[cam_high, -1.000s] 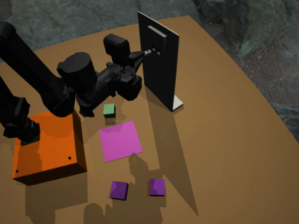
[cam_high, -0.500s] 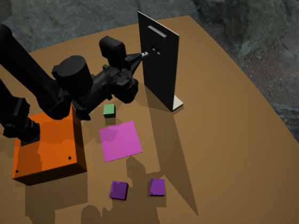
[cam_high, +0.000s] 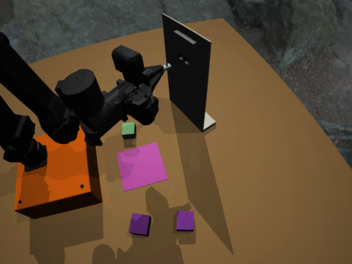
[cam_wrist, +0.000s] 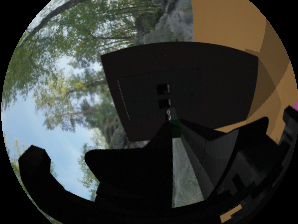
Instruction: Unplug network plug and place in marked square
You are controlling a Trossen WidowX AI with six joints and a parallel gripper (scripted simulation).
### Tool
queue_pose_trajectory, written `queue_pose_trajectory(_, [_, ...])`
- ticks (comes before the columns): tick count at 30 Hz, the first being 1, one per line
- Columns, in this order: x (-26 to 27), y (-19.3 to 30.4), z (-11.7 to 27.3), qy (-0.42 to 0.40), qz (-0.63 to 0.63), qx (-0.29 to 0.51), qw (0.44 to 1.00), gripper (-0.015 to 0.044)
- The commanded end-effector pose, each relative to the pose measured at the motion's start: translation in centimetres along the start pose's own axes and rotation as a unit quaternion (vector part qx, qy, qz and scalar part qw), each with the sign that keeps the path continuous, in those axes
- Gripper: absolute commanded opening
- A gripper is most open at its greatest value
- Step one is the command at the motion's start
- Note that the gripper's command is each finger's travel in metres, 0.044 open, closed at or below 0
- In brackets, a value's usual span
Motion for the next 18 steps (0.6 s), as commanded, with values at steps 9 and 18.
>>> queue_pose_trajectory(9, [-0.1,0.1,1.0,0.002,-0.003,0.003,1.0,0.0])
queue_pose_trajectory(18, [-0.1,0.1,1.6,0.002,-0.003,0.003,1.0,0.0])
Point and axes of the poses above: the point midway between the two fingers, 35 mm back from their tips, its own z axis back along the fingers, its own x axis across the jaws, y = z × x, the point moved 10 cm from there along z, back along the fingers, and after that the axes turned 3 degrees about z, right-handed, at the moved point
